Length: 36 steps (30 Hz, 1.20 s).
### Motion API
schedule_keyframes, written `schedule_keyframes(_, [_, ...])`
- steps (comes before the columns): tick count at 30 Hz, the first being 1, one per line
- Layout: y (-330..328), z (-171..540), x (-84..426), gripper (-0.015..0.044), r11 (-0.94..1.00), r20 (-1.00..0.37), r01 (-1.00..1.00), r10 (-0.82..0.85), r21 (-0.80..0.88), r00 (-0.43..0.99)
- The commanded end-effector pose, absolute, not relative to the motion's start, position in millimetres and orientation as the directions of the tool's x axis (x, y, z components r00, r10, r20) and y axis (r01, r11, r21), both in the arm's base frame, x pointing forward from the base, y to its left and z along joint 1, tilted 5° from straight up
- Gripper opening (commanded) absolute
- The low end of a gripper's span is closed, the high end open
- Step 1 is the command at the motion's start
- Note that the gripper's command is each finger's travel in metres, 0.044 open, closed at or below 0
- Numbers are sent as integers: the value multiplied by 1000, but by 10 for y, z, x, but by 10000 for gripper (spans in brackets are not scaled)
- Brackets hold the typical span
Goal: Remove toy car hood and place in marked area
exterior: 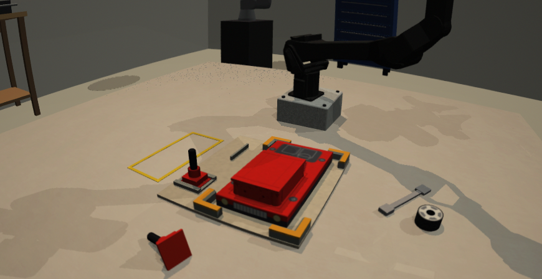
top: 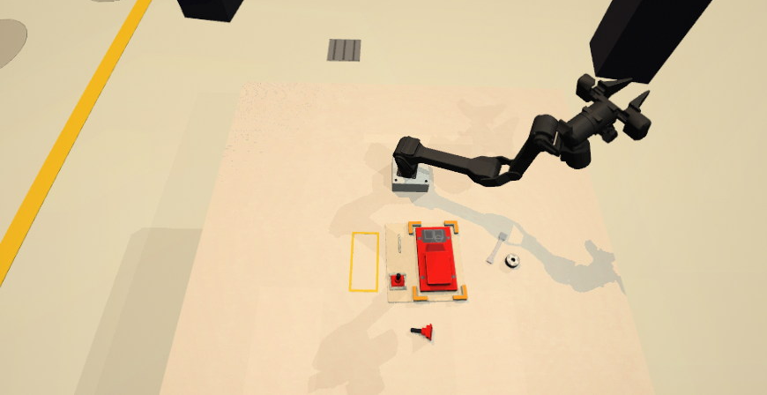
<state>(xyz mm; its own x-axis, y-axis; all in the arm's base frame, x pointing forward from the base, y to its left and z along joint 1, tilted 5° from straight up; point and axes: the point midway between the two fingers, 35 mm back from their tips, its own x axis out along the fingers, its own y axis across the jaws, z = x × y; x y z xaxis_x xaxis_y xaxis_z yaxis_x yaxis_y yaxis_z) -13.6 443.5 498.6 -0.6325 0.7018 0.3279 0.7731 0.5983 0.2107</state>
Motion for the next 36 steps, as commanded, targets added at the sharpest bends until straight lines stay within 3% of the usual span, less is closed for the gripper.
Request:
schedule_keyframes(1, [4427, 4995, -145, 246, 599, 330, 772, 700, 210, -633])
schedule_keyframes(9, [4028, 5409, -554, 440, 629, 425, 736, 612, 250, -667])
schedule_keyframes(19, [3392, 5906, -976, 440, 639, 560, 688, 448, 345, -697])
schedule_keyframes(26, [3227, 6019, -1007, 440, 570, 597, 714, 427, 406, -680])
schedule_keyframes(36, [2444, 6427, -1213, 440, 523, 706, 698, 232, 490, -669])
